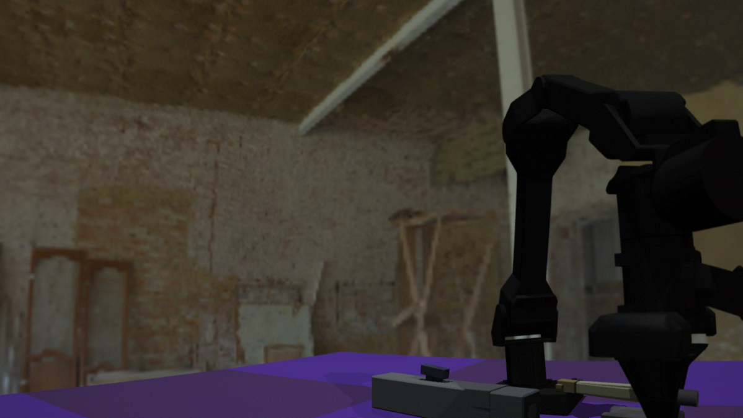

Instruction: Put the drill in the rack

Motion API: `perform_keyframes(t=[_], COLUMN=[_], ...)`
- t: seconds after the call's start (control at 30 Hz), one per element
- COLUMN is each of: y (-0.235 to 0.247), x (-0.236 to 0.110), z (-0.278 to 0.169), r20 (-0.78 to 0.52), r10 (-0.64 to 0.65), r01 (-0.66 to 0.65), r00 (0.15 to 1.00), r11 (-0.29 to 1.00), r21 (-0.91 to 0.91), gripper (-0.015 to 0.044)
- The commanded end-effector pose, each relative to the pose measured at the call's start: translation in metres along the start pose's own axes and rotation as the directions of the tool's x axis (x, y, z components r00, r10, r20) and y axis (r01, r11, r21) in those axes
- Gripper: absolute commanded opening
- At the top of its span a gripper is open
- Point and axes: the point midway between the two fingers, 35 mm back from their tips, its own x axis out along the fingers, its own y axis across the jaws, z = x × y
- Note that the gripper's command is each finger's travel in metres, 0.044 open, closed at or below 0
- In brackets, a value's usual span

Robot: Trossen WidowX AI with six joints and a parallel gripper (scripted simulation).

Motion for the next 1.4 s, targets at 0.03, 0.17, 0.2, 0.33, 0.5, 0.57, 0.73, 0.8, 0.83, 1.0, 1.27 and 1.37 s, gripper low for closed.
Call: perform_keyframes(t=[0.03, 0.17, 0.2, 0.33, 0.5, 0.57, 0.73, 0.8, 0.83, 1.0, 1.27, 1.37], y=[0.000, 0.000, 0.000, 0.000, 0.000, 0.000, 0.000, 0.001, 0.002, 0.011, 0.024, 0.029], x=[-0.004, -0.006, -0.007, -0.009, -0.012, -0.013, -0.016, -0.016, -0.016, -0.015, -0.014, -0.014], z=[0.000, 0.000, 0.000, 0.000, 0.000, 0.000, 0.000, 0.000, 0.000, 0.001, 0.002, 0.003], r20=[0.001, 0.001, 0.001, 0.001, 0.001, 0.001, 0.001, 0.001, 0.002, 0.002, 0.002, 0.002], r10=[0.001, 0.001, 0.001, 0.001, 0.001, 0.001, 0.001, 0.002, 0.002, 0.002, 0.003, 0.004], r01=[-0.001, -0.001, -0.001, -0.001, -0.001, -0.001, -0.001, -0.002, -0.002, -0.002, -0.003, -0.004], r00=[1.000, 1.000, 1.000, 1.000, 1.000, 1.000, 1.000, 1.000, 1.000, 1.000, 1.000, 1.000], r11=[1.000, 1.000, 1.000, 1.000, 1.000, 1.000, 1.000, 1.000, 1.000, 1.000, 1.000, 1.000], r21=[0.000, 0.000, 0.000, 0.000, 0.000, 0.000, 0.000, 0.000, 0.000, 0.000, 0.000, 0.000], gripper=[0.0000, 0.0000, 0.0000, 0.0000, 0.0000, 0.0000, 0.0000, 0.0000, 0.0000, 0.0000, 0.0000, 0.0000])
